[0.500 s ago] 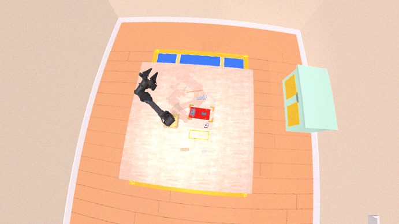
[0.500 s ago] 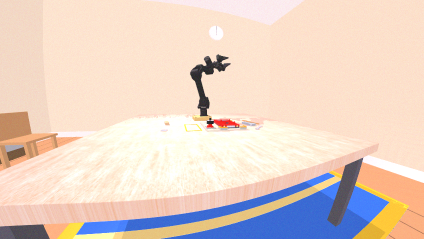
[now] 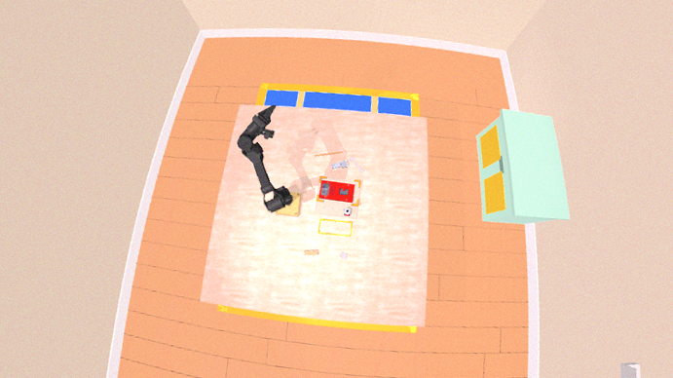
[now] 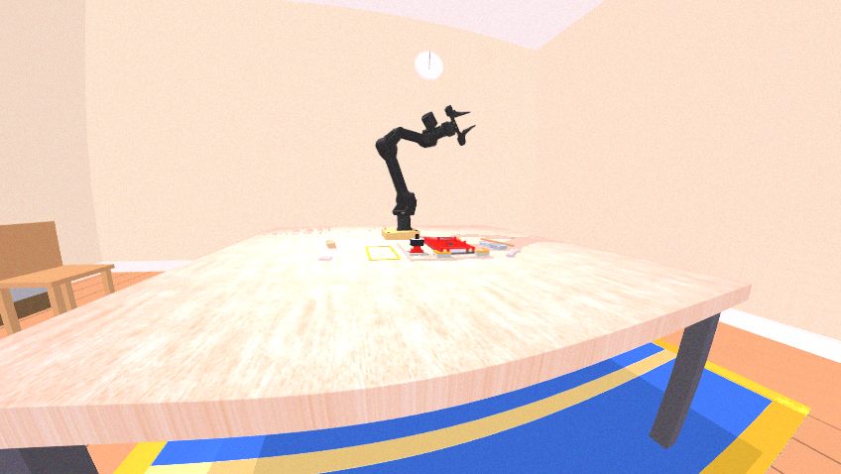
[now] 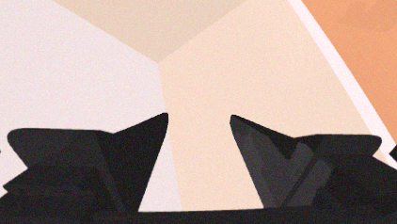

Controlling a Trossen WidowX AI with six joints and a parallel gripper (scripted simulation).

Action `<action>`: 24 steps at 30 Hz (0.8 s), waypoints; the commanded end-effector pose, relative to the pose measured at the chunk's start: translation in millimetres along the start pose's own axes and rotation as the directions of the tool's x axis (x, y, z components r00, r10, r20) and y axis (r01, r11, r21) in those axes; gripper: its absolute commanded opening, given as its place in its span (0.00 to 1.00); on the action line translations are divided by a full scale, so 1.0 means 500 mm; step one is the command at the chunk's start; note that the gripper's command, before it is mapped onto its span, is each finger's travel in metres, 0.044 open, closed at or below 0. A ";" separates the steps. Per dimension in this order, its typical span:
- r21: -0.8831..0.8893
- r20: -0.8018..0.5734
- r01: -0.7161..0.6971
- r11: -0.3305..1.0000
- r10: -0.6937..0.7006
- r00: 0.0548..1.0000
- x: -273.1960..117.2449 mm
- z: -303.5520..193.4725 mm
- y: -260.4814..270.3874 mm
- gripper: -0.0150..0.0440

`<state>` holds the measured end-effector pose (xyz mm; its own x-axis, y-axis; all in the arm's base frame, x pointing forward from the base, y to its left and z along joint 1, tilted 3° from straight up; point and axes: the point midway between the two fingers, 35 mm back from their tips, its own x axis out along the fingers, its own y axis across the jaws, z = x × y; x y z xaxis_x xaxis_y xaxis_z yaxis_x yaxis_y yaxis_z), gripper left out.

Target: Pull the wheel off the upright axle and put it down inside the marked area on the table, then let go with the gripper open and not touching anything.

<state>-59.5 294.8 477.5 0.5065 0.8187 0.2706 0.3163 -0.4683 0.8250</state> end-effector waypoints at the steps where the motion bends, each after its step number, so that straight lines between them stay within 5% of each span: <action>1: -0.249 0.034 0.001 0.968 0.008 0.999 0.065 0.025 -0.026 0.76; 12: -0.779 0.224 0.208 0.592 -0.047 0.974 0.240 0.201 -0.096 0.76; 24: -0.824 0.550 0.565 0.036 -0.188 0.814 0.331 0.520 -0.134 0.76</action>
<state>175.2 385.1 358.2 0.7693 0.6273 -0.1212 -0.3856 0.6071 0.6948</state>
